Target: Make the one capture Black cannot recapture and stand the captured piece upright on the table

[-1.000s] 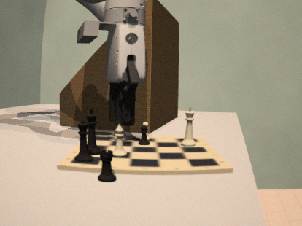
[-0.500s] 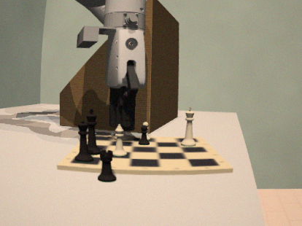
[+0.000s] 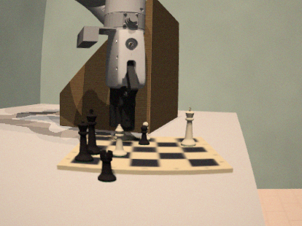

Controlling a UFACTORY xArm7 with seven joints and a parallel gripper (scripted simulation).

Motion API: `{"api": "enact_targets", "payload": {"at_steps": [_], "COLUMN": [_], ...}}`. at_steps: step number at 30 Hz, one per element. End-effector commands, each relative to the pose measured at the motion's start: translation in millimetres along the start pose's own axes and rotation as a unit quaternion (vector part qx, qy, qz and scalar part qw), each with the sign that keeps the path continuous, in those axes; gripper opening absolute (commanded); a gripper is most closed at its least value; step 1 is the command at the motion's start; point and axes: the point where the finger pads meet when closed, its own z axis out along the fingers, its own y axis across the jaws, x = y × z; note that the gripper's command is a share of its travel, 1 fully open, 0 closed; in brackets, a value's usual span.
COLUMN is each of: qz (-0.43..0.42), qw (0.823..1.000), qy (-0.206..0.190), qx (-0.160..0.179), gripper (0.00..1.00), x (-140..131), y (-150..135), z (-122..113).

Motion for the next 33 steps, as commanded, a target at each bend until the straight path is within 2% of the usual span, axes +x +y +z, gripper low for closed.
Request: {"api": "enact_targets", "payload": {"at_steps": [1,12,13,33], "qz": [0.0,0.0,0.0,0.0], "qw": [1.0,1.0,1.0,1.0], "qy": [0.0,0.0,0.0,0.0], "qx": [0.002,0.002,0.002,0.002], "gripper": [0.43,0.43,0.0,0.0], "x": [-0.3,-0.3,-0.3,-0.3], "y": [-1.5,-1.5,-1.5,-1.5], "z": [-1.5,-1.5,-1.5,-1.5]}}
